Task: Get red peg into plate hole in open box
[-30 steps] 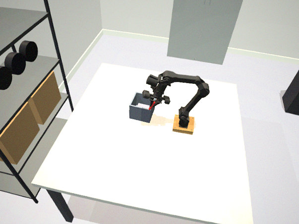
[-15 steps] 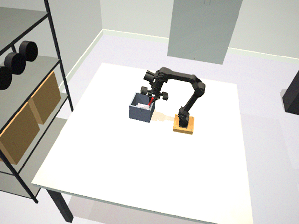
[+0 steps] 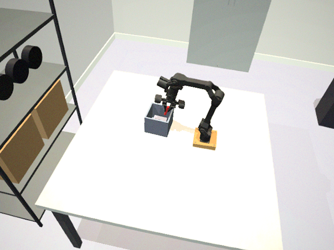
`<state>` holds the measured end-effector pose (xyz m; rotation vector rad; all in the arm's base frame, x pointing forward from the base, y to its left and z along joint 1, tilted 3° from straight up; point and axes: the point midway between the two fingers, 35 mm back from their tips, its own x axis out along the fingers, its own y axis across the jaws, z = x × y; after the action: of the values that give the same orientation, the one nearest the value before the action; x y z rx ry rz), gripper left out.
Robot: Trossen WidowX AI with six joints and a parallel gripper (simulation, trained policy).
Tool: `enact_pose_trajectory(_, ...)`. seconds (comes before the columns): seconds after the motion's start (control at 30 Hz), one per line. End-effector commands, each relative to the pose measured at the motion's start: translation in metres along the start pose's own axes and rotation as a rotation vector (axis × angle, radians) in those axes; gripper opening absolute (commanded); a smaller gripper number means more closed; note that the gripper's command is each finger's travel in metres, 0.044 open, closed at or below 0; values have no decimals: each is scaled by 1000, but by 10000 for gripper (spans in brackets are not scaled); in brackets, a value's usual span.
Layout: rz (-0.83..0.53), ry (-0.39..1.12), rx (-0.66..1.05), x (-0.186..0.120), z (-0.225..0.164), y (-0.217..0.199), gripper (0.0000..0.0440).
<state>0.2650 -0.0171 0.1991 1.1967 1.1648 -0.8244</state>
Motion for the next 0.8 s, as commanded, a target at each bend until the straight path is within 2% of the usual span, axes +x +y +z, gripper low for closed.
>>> enact_pose_trajectory(0.0, -8, 4, 3, 6, 10, 4, 0)
enact_pose_trajectory(0.37, -47, 27, 3, 35, 31, 8, 0)
enact_pose_trajectory(0.77, -65, 79, -30, 69, 36, 14, 0)
